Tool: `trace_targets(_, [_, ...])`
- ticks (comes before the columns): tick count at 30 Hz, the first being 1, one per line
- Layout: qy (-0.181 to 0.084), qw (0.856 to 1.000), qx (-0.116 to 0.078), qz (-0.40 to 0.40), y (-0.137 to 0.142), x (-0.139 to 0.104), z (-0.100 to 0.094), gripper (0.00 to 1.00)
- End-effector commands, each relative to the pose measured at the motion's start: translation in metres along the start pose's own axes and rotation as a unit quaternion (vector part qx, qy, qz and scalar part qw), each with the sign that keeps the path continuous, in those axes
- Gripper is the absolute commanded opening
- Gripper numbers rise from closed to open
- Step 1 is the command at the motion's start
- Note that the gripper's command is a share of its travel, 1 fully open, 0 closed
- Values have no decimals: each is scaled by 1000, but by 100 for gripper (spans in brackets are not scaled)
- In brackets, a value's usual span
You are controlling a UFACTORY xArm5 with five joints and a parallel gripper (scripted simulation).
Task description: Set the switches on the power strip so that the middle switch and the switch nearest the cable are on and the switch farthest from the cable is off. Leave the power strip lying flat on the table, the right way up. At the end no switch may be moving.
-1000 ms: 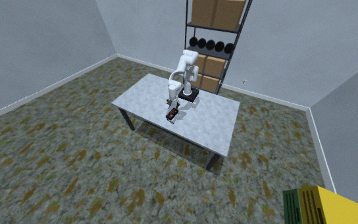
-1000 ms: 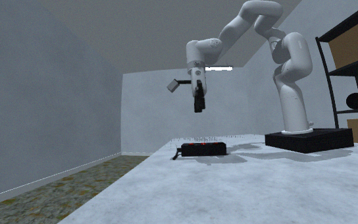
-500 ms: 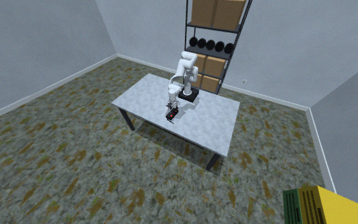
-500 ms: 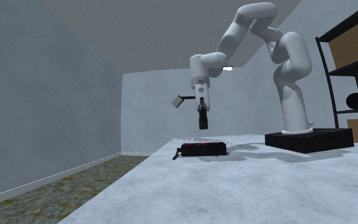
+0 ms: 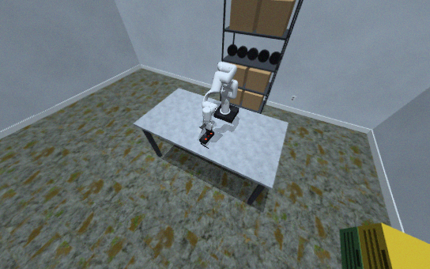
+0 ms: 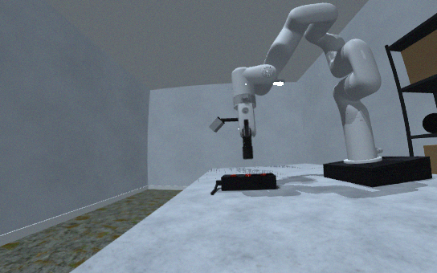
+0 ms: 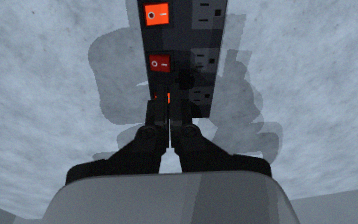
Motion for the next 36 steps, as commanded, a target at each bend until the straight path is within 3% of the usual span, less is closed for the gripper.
trace_targets(1, [2, 1000, 0, 0, 0, 1, -1, 0])
trace_targets(36, [2, 1000, 0, 0, 0, 1, 8, 0])
Point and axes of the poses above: the point where the finger pads meet when closed, its own z axis out along the fingers, its own y axis across the jaws, x = y × z, the point moved 4 cm from there along -z, back along the fingers, and after that the axes turned 2 degrees about -z, right-handed, at the moved point
